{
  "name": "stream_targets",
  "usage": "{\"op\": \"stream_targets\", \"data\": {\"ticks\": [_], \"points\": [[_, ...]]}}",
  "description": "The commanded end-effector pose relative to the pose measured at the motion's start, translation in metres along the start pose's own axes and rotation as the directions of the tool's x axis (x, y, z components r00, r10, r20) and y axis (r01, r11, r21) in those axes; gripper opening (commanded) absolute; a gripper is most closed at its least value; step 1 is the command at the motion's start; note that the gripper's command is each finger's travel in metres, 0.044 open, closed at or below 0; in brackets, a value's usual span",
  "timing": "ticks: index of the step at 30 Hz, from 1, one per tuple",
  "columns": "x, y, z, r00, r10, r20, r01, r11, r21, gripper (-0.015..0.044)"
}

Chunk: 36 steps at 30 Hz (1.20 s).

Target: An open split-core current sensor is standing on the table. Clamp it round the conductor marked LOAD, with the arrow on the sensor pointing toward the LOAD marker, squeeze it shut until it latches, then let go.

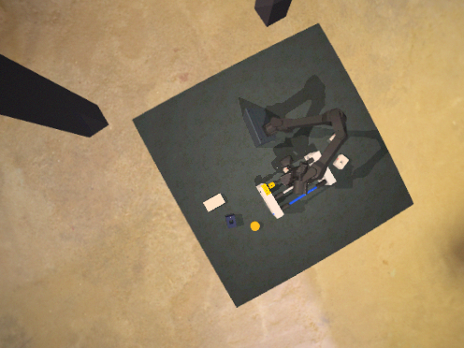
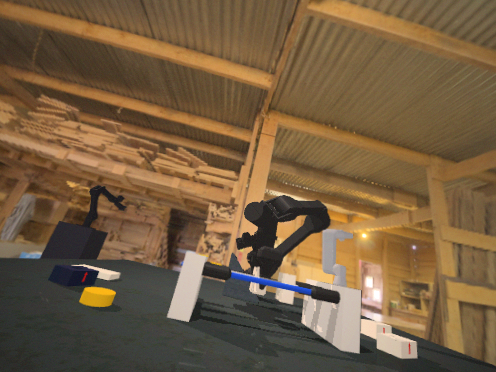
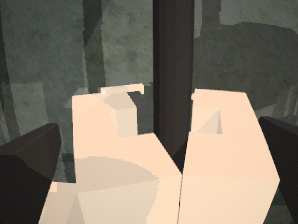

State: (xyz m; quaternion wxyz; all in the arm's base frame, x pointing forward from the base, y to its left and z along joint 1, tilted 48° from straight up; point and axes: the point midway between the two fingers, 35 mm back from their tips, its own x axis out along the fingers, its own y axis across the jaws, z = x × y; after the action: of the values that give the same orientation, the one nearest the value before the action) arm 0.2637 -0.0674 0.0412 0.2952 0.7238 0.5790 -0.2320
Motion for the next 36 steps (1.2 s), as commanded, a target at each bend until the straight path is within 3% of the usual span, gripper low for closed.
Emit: {"op": "stream_targets", "data": {"ticks": [1, 26, 36], "points": [[0.0070, -0.0005, -0.0009, 1.000, 0.001, -0.005, -0.001, 1.000, 0.006, 0.0440], [0.0042, -0.0003, -0.0003, 1.000, -0.001, -0.001, 0.001, 1.000, 0.000, 0.0287], [0.0042, -0.0003, -0.0003, 1.000, -0.001, -0.001, 0.001, 1.000, 0.000, 0.0024]]}}
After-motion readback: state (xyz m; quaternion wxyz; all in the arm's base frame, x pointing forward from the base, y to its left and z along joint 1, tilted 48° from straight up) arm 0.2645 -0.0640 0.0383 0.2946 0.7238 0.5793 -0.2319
